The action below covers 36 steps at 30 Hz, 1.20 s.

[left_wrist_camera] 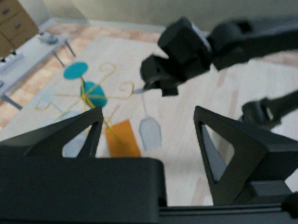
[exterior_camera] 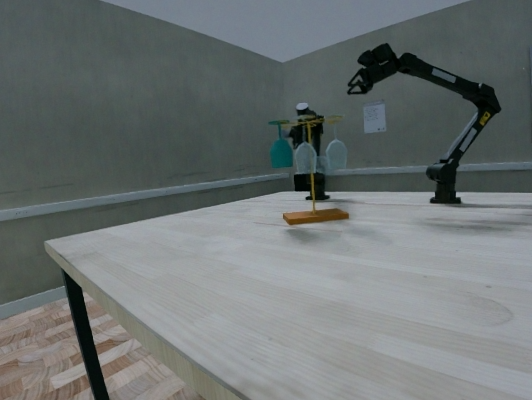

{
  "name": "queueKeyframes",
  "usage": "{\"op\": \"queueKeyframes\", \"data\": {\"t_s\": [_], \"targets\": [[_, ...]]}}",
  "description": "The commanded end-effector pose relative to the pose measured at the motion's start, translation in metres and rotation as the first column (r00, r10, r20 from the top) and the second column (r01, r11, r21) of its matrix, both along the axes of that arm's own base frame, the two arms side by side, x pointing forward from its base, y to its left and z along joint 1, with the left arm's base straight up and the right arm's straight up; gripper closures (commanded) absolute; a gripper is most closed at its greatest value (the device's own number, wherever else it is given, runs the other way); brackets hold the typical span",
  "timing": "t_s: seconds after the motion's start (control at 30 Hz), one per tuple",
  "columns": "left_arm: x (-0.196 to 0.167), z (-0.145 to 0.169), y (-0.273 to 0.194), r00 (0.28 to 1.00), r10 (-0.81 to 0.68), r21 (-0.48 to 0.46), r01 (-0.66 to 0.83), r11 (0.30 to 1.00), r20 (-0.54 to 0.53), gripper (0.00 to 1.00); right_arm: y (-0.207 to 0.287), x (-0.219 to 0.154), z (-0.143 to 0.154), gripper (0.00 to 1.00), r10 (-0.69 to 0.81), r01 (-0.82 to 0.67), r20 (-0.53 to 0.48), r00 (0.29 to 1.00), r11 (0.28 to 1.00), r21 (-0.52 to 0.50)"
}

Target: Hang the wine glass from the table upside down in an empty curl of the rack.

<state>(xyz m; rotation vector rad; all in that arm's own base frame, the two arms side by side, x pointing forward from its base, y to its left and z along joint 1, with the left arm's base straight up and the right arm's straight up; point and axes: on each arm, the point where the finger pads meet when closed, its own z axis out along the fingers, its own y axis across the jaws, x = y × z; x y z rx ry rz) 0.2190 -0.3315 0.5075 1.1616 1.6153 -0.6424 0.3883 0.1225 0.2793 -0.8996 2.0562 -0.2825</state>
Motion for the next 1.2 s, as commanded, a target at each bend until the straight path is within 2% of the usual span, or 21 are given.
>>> {"op": "queueKeyframes", "data": {"t_s": [0.0, 0.1, 0.2, 0.27, 0.4, 0.7, 0.77, 0.9, 1.0, 1.03, 1.17], "targets": [[-0.009, 0.082, -0.025, 0.998, 0.065, -0.205, -0.065, 0.977, -0.006, 0.1, -0.035, 0.017, 0.042, 1.0, 0.177, -0.136, 0.207, 0.962, 0.97, -0.2], [-0.011, 0.102, -0.035, 0.997, 0.081, -0.261, -0.083, 0.962, -0.02, 0.1, -0.045, 0.019, 0.053, 1.0, 0.214, -0.144, 0.259, 0.942, 0.953, -0.266], [-0.01, 0.102, -0.039, 0.996, 0.083, -0.264, -0.086, 0.961, -0.024, 0.1, -0.047, 0.019, 0.057, 1.0, 0.226, -0.145, 0.274, 0.935, 0.947, -0.286], [-0.01, 0.103, -0.039, 0.996, 0.084, -0.268, -0.088, 0.959, -0.026, 0.1, -0.052, 0.019, 0.066, 1.0, 0.265, -0.151, 0.305, 0.915, 0.925, -0.348], [-0.011, 0.105, -0.04, 0.996, 0.085, -0.272, -0.089, 0.958, -0.027, 0.1, -0.058, 0.014, 0.088, 1.0, 0.352, -0.15, 0.379, 0.856, 0.87, -0.47], [-0.01, 0.11, -0.033, 0.995, 0.095, -0.283, -0.097, 0.954, -0.022, 0.1, -0.057, -0.008, 0.128, 1.0, 0.514, -0.095, 0.455, 0.727, 0.732, -0.675], [-0.01, 0.11, -0.033, 0.995, 0.095, -0.283, -0.097, 0.954, -0.022, 0.1, -0.057, -0.008, 0.128, 1.0, 0.514, -0.095, 0.455, 0.727, 0.732, -0.675], [-0.01, 0.11, -0.033, 0.995, 0.094, -0.283, -0.097, 0.954, -0.022, 0.1, -0.055, -0.023, 0.153, 1.0, 0.57, -0.05, 0.486, 0.662, 0.681, -0.73], [-0.01, 0.11, -0.033, 0.995, 0.094, -0.283, -0.097, 0.954, -0.022, 0.1, -0.054, -0.028, 0.161, 1.0, 0.574, -0.041, 0.506, 0.644, 0.686, -0.726], [-0.01, 0.11, -0.033, 0.995, 0.094, -0.283, -0.096, 0.954, -0.021, 0.1, -0.054, -0.028, 0.154, 1.0, 0.568, -0.052, 0.504, 0.651, 0.695, -0.717], [-0.01, 0.11, -0.033, 0.995, 0.094, -0.282, -0.096, 0.954, -0.021, 0.1, -0.043, -0.026, 0.175, 1.0, 0.574, -0.049, 0.527, 0.627, 0.704, -0.709]]}}
